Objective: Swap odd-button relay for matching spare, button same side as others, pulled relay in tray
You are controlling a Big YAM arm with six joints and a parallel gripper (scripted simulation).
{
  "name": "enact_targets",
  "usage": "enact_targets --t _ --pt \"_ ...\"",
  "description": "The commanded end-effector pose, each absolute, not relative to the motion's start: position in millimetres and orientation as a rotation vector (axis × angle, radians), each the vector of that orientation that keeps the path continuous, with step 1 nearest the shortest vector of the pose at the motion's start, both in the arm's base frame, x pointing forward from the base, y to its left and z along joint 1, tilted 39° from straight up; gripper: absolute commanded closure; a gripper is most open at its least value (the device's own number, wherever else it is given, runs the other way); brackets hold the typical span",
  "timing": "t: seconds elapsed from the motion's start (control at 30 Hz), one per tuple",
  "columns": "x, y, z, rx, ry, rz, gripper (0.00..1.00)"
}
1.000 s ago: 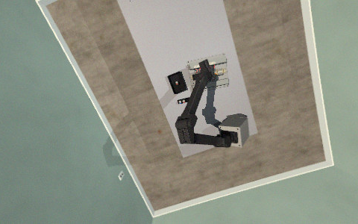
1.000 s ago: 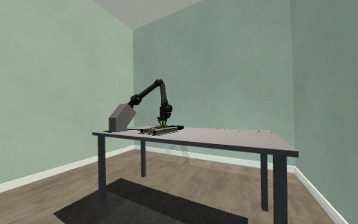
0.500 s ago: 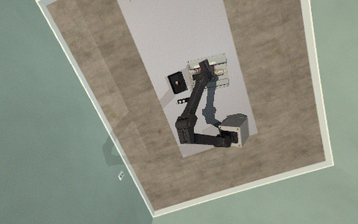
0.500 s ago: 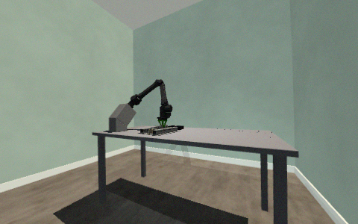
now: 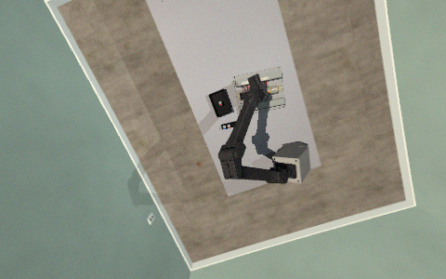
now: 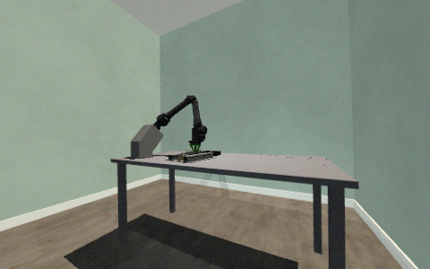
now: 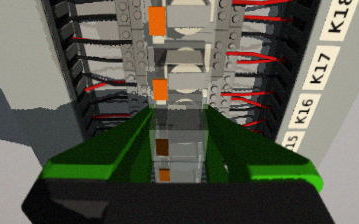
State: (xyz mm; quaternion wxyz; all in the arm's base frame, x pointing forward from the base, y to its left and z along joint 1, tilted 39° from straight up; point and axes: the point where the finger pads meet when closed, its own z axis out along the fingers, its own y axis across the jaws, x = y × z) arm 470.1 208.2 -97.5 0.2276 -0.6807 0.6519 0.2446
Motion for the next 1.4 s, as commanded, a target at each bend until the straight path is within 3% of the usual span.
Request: enact_targets --t 0.0,1.37 --pt "490.6 194.5 -83.2 -1.845 1.783 0.621 1.00" --pt "490.3 197.2 -90.2 -1.838 1.794 0.627 1.00"
